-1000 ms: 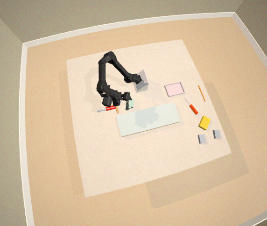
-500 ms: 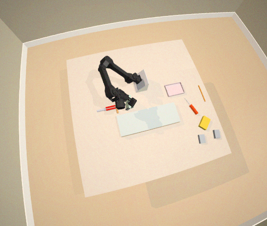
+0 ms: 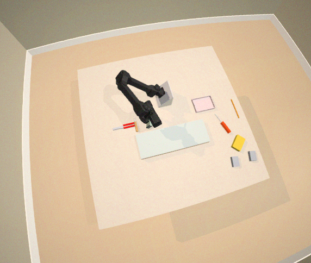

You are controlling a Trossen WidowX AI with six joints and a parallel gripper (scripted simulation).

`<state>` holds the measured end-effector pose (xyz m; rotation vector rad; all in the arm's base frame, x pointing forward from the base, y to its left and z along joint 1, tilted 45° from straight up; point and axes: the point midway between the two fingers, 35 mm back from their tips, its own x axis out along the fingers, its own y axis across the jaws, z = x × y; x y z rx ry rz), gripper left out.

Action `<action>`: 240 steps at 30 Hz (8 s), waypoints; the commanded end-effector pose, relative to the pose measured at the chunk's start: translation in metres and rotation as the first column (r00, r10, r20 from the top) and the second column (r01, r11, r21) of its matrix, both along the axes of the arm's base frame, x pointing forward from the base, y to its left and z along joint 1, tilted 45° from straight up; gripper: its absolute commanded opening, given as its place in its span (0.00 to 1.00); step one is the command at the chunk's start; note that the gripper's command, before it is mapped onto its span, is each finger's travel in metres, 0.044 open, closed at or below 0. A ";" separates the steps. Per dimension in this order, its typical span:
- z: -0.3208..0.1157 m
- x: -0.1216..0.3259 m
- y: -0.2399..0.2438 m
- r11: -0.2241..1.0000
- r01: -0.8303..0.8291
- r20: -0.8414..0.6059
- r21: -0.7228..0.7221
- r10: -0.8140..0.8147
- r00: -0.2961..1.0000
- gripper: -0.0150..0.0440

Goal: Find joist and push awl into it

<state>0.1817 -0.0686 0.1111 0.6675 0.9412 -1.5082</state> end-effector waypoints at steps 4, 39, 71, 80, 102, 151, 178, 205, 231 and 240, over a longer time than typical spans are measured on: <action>-0.008 0.009 0.009 0.895 0.321 0.357 -0.311 -0.203 0.912 1.00; -0.025 0.008 -0.008 0.896 0.320 0.357 -0.308 -0.203 0.912 1.00; -0.043 0.005 -0.027 0.894 0.321 0.358 -0.312 -0.202 0.911 0.84; -0.038 0.006 -0.021 0.895 0.320 0.358 -0.309 -0.203 0.912 0.47; -0.015 0.009 0.003 0.897 0.320 0.357 -0.307 -0.203 0.912 0.25; -0.002 0.006 0.009 0.941 0.309 0.352 -0.140 -0.244 0.904 0.25; 0.001 0.004 0.005 0.959 0.283 0.353 0.015 -0.270 0.896 0.25; 0.003 0.003 0.001 0.953 0.250 0.351 0.172 -0.296 0.888 0.25; 0.003 0.002 -0.002 0.929 0.224 0.338 0.294 -0.320 0.885 0.25; 0.004 0.002 -0.003 0.919 0.209 0.341 0.336 -0.325 0.882 0.25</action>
